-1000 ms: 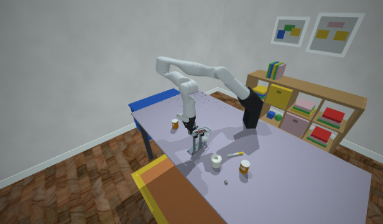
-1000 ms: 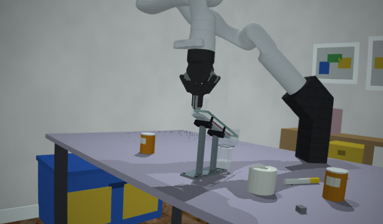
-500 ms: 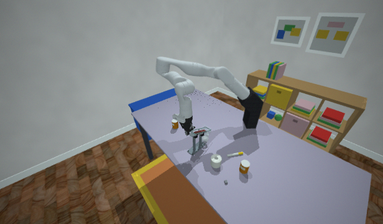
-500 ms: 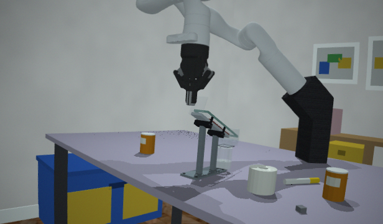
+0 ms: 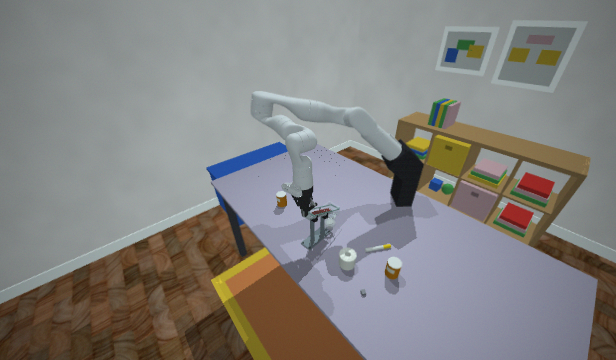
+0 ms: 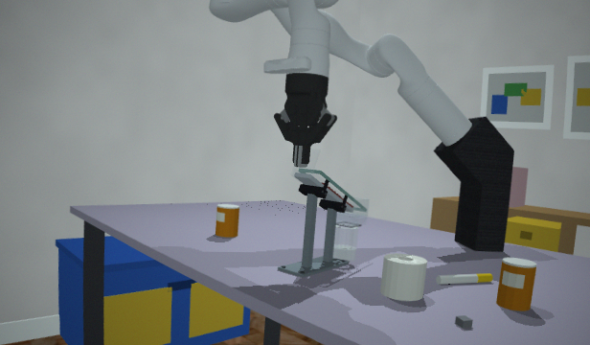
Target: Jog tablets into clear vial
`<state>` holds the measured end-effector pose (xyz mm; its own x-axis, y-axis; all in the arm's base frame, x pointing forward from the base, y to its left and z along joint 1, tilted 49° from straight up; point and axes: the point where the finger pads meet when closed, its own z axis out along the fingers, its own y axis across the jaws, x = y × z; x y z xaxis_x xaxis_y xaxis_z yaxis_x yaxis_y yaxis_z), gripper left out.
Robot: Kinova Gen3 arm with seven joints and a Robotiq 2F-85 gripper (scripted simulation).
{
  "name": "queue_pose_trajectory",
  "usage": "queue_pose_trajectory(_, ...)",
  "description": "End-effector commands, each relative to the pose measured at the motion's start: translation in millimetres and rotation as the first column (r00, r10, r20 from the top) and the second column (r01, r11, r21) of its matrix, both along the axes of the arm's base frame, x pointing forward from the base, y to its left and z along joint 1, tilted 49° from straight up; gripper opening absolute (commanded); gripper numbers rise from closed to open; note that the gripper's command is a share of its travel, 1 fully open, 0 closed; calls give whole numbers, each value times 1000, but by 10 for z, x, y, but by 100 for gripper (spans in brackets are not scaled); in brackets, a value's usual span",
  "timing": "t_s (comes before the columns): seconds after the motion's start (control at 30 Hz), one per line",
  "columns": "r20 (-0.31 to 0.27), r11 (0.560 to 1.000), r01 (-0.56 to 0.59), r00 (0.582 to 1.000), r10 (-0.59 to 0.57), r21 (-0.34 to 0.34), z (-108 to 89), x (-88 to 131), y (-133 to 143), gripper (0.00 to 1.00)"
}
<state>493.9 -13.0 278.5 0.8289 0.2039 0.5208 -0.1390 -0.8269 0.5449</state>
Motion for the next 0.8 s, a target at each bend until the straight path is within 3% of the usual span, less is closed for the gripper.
queue_pose_trajectory(0.0,-5,1000,-1,1000,1,-6,-69,-65,-55,0)
queue_pose_trajectory(0.27,-5,1000,-1,1000,1,-6,-131,-110,-89,0)
queue_pose_trajectory(0.77,-5,1000,-1,1000,1,-6,156,100,68,0)
